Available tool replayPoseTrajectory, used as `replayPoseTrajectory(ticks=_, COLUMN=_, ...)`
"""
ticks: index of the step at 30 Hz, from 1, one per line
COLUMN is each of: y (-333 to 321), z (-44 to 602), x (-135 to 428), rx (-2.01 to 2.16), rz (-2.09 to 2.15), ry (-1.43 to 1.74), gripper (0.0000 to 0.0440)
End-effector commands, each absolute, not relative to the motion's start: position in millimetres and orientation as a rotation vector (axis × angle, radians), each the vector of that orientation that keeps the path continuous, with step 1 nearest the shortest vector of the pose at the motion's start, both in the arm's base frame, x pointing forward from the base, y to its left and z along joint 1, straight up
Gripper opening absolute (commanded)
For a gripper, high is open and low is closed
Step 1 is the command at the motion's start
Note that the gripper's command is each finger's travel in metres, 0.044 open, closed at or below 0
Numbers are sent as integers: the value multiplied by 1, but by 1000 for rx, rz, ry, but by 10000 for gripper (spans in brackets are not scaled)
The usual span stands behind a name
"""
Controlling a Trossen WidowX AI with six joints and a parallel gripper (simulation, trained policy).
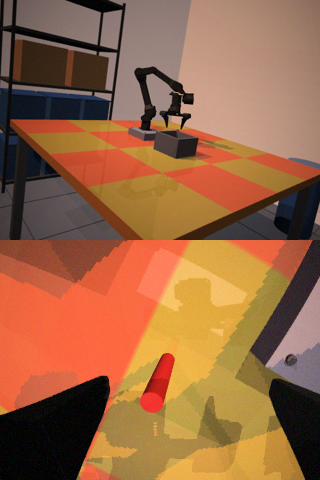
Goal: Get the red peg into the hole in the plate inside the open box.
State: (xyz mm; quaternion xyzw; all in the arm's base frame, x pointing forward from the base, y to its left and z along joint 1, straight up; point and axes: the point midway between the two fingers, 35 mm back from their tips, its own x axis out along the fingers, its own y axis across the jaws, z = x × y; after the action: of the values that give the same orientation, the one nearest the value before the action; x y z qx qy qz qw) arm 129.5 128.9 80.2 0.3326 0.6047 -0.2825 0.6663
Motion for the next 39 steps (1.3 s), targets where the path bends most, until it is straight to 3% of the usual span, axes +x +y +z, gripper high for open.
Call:
replayPoseTrajectory(ticks=1, y=135, z=61, x=133, rx=772, rz=-639, ry=1373, gripper=440)
replayPoseTrajectory(ticks=9, y=146, z=27, x=142, rx=854, rz=-614, ry=1369, gripper=437)
replayPoseTrajectory(ticks=11, y=148, z=22, x=143, rx=872, rz=-620, ry=1372, gripper=412)
replayPoseTrajectory(ticks=28, y=149, z=15, x=141, rx=903, rz=-650, ry=1488, gripper=0)
replayPoseTrajectory(ticks=39, y=146, z=49, x=163, rx=854, rz=-553, ry=1398, gripper=3)
